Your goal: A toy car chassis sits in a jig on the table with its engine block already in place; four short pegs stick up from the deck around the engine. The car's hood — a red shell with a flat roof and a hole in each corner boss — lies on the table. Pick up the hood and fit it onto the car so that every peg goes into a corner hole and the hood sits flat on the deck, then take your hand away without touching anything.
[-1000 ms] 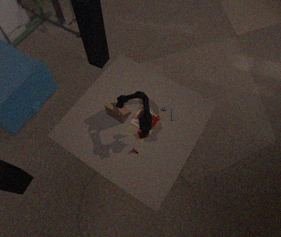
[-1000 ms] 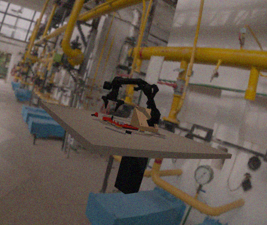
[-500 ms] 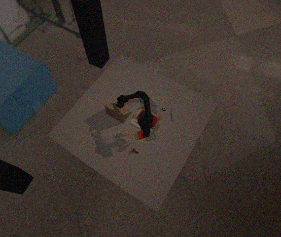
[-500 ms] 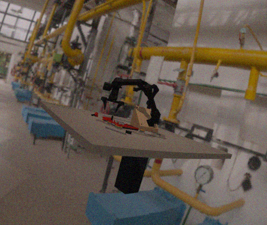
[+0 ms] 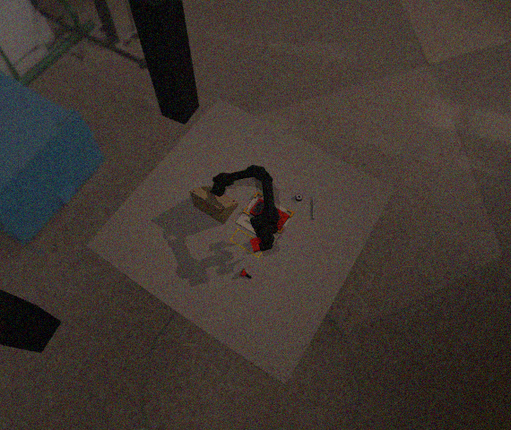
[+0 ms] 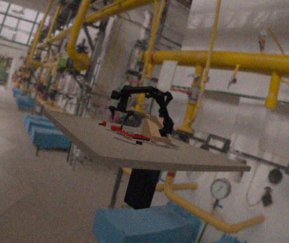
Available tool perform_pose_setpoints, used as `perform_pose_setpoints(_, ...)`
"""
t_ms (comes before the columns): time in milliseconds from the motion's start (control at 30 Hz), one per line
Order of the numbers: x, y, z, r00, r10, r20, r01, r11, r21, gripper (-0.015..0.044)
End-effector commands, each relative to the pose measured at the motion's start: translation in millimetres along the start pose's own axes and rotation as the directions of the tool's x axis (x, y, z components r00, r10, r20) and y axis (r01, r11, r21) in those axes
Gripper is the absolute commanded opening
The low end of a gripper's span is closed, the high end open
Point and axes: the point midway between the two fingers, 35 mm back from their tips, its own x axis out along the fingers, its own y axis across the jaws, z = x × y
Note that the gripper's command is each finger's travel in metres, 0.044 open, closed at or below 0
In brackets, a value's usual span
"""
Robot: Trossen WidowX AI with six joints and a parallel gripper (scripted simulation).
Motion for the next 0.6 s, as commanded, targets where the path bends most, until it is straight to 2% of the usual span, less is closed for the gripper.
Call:
perform_pose_setpoints(0, 4.2, 0.0, 0.2, 1.000, 0.001, 0.004, -0.001, 1.000, 0.005, 0.0440)
perform_pose_setpoints(567, 19.9, -0.5, 0.3, 1.000, 0.001, 0.005, -0.001, 1.000, 0.004, 0.0440)
